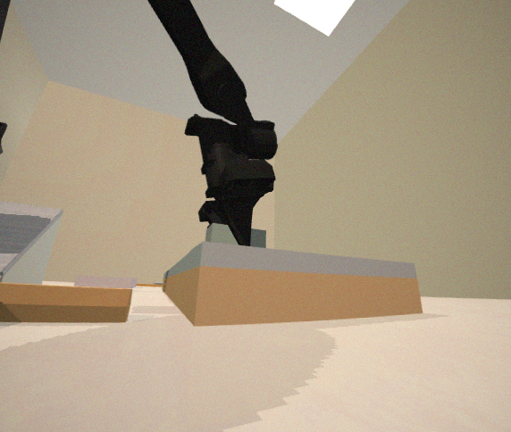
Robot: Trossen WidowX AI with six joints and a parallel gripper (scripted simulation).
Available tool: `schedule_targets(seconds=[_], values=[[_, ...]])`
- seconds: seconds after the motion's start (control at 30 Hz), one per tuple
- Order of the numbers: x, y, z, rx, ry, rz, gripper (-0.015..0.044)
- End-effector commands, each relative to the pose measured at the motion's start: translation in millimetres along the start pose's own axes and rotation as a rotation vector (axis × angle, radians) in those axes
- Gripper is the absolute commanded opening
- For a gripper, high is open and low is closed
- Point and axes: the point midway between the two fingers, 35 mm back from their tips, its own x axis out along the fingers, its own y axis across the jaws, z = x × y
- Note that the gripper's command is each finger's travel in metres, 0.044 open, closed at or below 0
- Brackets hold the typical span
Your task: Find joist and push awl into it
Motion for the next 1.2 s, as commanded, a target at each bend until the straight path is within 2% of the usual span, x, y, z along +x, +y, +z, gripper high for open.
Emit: schedule_targets(seconds=[0.0, 1.17], values=[[0.2, 13.4, 0.0, -0.002, 0.000, 0.007, 0.0000], [-0.8, 94.1, -0.3, 0.000, -0.001, 0.011, 0.0000]])
